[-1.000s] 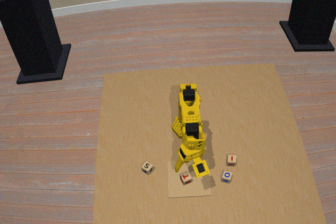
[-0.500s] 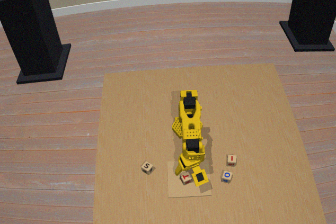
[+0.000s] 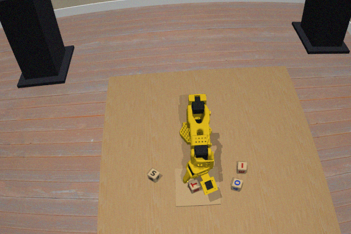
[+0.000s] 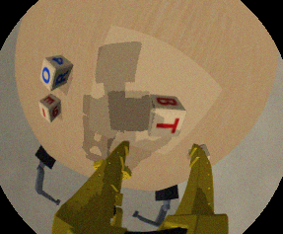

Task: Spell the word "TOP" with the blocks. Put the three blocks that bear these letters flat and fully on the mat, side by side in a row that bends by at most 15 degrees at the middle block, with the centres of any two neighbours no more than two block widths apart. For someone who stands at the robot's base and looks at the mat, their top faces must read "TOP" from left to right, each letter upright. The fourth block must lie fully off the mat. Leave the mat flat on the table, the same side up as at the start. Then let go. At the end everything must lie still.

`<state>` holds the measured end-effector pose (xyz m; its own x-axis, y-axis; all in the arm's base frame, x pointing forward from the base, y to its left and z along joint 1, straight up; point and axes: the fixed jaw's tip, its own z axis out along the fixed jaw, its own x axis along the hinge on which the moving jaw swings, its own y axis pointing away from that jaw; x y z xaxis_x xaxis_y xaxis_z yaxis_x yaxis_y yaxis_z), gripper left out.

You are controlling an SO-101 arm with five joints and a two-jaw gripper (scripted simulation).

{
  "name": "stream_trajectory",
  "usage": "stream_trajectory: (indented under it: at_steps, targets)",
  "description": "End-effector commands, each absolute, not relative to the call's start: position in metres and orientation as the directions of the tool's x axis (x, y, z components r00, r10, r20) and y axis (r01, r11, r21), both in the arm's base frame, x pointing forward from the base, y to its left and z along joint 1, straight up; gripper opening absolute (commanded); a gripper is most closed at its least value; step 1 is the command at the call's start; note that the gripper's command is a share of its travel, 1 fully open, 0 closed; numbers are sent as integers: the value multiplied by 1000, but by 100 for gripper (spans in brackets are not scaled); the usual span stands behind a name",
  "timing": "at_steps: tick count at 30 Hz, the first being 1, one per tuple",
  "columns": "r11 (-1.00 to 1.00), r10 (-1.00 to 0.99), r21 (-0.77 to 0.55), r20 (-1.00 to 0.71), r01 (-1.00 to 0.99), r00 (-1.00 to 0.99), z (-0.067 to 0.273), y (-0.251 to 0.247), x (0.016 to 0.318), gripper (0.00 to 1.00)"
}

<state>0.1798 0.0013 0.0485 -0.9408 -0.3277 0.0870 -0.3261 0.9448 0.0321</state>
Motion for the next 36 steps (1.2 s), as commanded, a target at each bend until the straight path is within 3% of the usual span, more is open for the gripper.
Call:
stream_trajectory:
  at_steps: [1,2,36]
  targets:
    - [941,-338,0,0,-338,-941,61,2,191,35]
    - [938,-348,-33,-83,-346,-934,74,3,202,35]
    - [938,-348,-33,-83,-346,-934,64,3,204,35]
